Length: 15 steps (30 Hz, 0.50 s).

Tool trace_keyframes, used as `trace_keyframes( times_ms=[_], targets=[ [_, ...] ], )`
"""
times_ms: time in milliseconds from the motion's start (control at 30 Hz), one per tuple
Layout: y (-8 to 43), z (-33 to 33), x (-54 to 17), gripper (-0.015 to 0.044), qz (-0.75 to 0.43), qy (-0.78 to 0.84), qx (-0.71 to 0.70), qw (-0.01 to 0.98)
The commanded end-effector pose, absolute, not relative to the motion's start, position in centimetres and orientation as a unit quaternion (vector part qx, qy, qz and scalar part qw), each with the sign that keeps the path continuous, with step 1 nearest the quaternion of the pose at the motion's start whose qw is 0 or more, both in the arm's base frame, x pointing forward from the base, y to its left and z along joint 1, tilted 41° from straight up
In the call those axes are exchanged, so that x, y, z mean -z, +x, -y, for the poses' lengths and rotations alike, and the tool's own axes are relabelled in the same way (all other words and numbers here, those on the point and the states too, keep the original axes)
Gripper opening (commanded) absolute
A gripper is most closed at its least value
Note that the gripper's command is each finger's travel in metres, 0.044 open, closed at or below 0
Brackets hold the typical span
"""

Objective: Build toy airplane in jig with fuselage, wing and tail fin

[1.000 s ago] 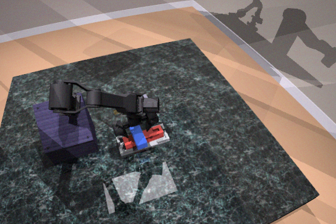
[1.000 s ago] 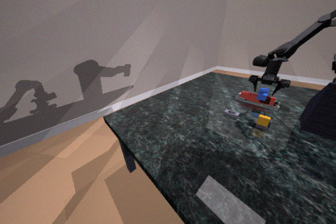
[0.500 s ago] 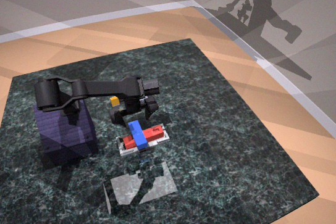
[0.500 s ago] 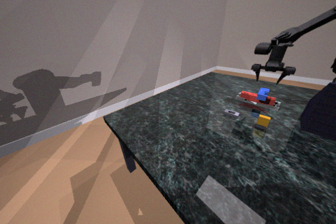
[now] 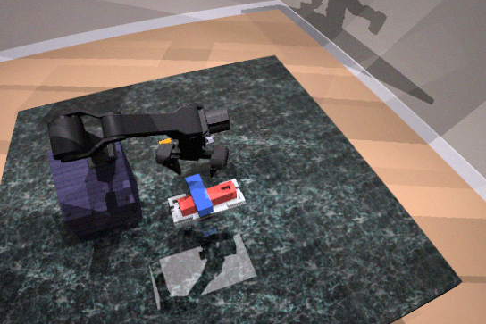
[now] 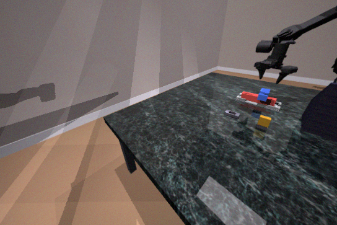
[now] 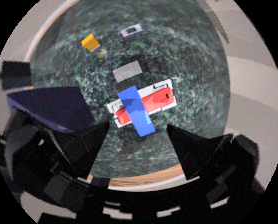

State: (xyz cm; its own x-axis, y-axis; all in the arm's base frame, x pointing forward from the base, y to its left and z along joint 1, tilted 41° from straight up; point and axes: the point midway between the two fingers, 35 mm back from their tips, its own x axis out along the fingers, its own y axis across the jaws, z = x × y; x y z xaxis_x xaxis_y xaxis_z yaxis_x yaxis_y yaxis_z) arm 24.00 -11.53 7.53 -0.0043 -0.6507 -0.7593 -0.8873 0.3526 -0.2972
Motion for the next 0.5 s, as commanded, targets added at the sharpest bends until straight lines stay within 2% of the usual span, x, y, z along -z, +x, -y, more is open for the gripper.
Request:
trace_keyframes(
  times_ms=[0,167,467],
  targets=[
    [24.11,11.66,-7.42,0.044,-0.705,-0.401,0.077,0.58],
    [24.16,11.72,-7.31,0.044,-0.674,-0.274,0.219,0.65],
    [24.16,11.72,-7.3,0.044,-0.672,-0.269,0.225,0.652]
  ],
)
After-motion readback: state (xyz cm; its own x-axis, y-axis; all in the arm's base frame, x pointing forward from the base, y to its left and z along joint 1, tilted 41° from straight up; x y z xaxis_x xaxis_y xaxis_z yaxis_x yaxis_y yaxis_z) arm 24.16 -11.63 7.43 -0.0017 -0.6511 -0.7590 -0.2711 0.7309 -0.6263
